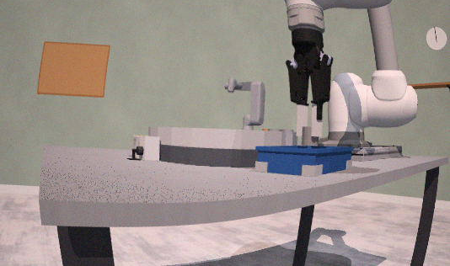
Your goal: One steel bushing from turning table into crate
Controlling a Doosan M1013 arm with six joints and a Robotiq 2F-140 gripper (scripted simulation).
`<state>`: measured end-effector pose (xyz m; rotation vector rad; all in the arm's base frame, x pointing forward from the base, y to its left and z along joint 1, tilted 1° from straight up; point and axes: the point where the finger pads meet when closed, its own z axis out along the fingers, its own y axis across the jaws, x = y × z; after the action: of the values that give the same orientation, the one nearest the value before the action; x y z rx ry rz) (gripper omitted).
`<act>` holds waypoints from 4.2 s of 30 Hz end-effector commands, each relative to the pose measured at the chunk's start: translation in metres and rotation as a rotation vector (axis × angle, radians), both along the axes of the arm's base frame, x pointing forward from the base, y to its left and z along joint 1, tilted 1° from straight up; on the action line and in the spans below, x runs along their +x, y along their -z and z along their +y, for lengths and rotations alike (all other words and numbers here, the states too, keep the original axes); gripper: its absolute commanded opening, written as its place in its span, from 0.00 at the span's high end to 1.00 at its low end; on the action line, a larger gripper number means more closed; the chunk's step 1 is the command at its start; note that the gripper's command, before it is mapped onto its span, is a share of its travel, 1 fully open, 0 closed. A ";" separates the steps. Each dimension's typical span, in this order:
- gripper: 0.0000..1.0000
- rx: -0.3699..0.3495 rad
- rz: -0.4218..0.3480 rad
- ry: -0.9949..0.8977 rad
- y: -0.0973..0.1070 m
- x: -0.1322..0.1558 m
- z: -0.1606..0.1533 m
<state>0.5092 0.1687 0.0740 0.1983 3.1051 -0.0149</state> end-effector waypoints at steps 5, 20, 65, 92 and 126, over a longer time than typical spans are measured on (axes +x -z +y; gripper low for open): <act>1.00 0.000 0.000 0.000 0.001 0.000 0.000; 1.00 0.000 0.000 0.000 0.016 0.000 0.000; 1.00 0.000 0.000 0.000 0.042 0.001 0.000; 1.00 0.000 0.000 0.000 0.043 0.001 0.000; 1.00 0.000 0.000 0.000 0.048 0.001 0.000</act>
<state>0.5100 0.1682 0.0260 0.1983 3.1052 -0.0149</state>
